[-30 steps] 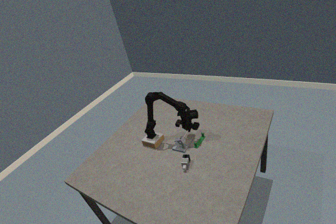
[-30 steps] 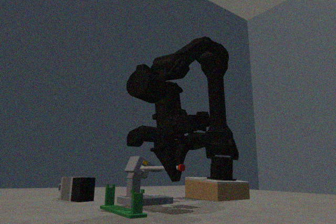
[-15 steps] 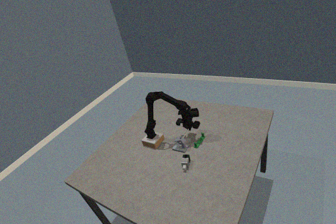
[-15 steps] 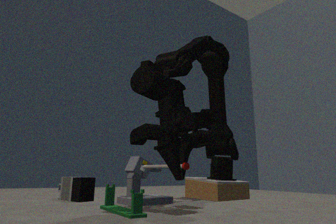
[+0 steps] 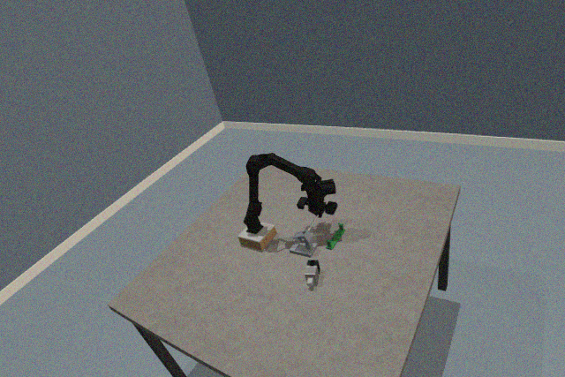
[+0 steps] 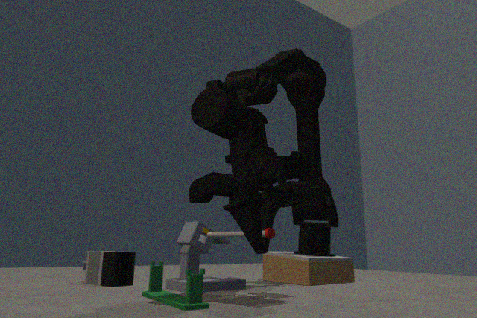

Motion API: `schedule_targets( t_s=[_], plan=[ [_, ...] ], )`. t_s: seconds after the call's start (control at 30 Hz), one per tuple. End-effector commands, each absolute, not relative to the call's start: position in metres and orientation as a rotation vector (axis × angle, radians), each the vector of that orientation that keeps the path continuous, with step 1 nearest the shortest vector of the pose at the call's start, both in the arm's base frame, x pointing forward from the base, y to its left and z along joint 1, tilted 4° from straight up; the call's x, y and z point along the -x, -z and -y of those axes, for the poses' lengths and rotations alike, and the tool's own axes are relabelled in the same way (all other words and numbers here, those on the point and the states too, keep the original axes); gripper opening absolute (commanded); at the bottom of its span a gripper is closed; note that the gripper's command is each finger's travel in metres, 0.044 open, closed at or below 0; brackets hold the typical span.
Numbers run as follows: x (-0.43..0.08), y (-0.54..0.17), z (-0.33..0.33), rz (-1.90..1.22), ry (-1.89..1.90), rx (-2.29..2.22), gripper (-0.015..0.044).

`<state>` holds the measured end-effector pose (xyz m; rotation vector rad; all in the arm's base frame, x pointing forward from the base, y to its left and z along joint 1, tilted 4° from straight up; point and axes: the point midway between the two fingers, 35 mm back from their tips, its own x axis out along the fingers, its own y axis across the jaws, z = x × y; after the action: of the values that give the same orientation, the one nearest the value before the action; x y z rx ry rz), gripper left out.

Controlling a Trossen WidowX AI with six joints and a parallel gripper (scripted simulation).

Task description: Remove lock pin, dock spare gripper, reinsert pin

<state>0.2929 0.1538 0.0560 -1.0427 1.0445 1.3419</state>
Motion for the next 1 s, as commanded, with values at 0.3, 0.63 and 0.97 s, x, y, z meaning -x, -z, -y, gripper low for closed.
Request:
schedule_targets(
  t_s=[0.3, 0.63, 0.97],
  plan=[
    [-0.293, -0.068, -0.157, -1.048, -1.343, 1.043, 0.0],
    [-0.29, -0.085, -0.154, -1.062, -1.347, 1.037, 0.0],
    [-0.297, -0.08, -0.157, -1.066, -1.343, 1.032, 0.0]
  ],
)
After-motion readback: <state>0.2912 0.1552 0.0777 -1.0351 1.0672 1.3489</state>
